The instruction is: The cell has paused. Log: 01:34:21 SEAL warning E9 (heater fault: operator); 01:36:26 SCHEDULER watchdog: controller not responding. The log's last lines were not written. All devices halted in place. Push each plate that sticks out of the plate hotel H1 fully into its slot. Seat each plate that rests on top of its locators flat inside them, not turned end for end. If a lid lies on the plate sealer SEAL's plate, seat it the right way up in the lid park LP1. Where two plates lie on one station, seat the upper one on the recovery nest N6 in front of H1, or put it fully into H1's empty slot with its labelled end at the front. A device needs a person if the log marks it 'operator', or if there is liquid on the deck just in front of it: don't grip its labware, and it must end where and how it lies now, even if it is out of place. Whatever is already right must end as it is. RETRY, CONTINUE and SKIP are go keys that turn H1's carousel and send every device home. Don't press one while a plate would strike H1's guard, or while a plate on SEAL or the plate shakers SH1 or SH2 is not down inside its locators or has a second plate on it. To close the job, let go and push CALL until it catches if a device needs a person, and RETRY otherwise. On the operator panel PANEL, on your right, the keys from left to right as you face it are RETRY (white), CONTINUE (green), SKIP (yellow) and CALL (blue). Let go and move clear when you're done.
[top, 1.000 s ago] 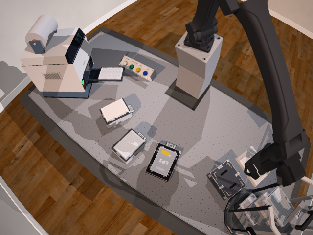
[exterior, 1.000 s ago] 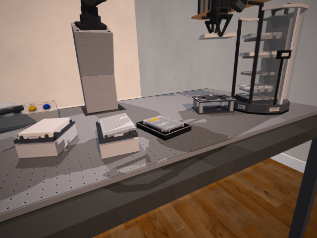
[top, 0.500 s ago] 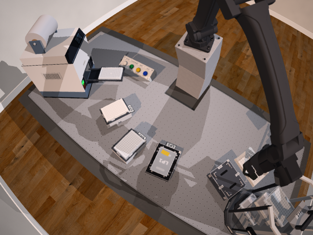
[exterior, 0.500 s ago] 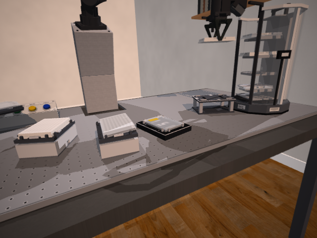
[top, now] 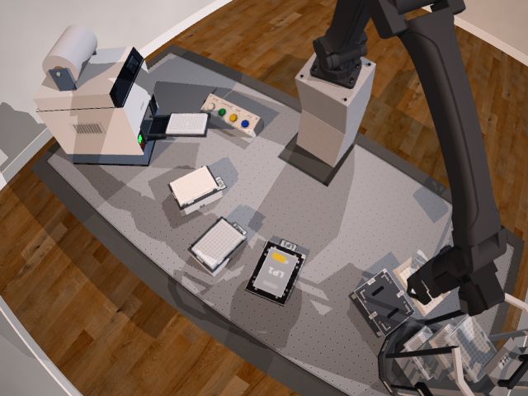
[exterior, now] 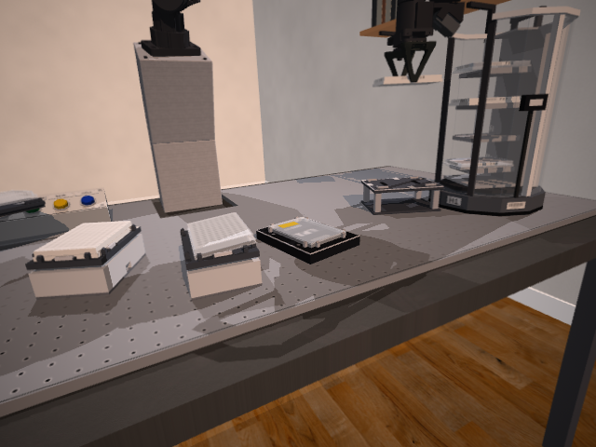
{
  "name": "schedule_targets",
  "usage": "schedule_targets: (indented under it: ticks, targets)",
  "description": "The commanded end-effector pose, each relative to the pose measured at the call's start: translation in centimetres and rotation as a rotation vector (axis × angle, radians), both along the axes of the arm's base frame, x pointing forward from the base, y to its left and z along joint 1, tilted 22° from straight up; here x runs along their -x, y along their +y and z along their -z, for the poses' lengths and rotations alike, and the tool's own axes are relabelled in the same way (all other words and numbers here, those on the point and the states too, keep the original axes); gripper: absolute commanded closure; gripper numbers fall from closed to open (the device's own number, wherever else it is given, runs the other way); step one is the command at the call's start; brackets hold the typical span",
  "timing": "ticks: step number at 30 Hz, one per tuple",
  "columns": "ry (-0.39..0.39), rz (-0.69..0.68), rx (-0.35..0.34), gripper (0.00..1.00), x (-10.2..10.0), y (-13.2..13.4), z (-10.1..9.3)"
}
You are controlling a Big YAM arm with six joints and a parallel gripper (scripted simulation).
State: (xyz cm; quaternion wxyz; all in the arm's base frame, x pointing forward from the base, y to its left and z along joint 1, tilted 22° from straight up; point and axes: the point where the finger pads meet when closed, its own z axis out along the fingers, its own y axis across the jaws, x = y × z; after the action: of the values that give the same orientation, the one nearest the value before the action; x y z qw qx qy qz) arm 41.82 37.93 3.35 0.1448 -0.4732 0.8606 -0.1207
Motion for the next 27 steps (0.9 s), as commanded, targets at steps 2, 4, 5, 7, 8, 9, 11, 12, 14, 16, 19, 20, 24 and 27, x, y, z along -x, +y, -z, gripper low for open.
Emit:
schedule_targets:
  ticks: [2,4,5,7,8,9,11,12,14,16,19,20,24,27]
  targets:
    - [-0.006,-0.006,-0.007,0.16,-0.9,0.4,0.5]
    - [-0.003,-0.006,-0.004,0.16,-0.8,0.2,0.9]
    - [-0.002,-0.005,-0.003,0.16,-0.9,0.1,1.0]
    - [-0.009,-0.001,-0.01,0.16,-1.1,0.0,0.6]
    - [-0.009,-0.001,-0.01,0.16,-1.1,-0.1,0.7]
    - [-0.005,-0.003,-0.005,0.16,-1.0,-0.1,1.1]
    - [0.004,-0.008,0.004,0.16,-0.7,-0.1,1.9]
    - [0.004,-0.008,0.004,0.16,-0.7,-0.1,1.9]
    - [-0.001,-0.008,-0.002,0.16,-0.6,0.0,1.5]
    - [-0.003,-0.005,-0.003,0.16,-1.2,0.0,1.8]
    - [0.0,-0.001,-0.001,0.16,-1.3,-0.2,2.3]
    - [-0.002,-0.003,-0.002,0.16,-1.3,-0.2,2.2]
    - [0.0,-0.008,0.0,0.16,-1.2,-0.1,2.7]
    - [0.006,0.0,0.006,0.16,-1.4,-0.7,3.3]
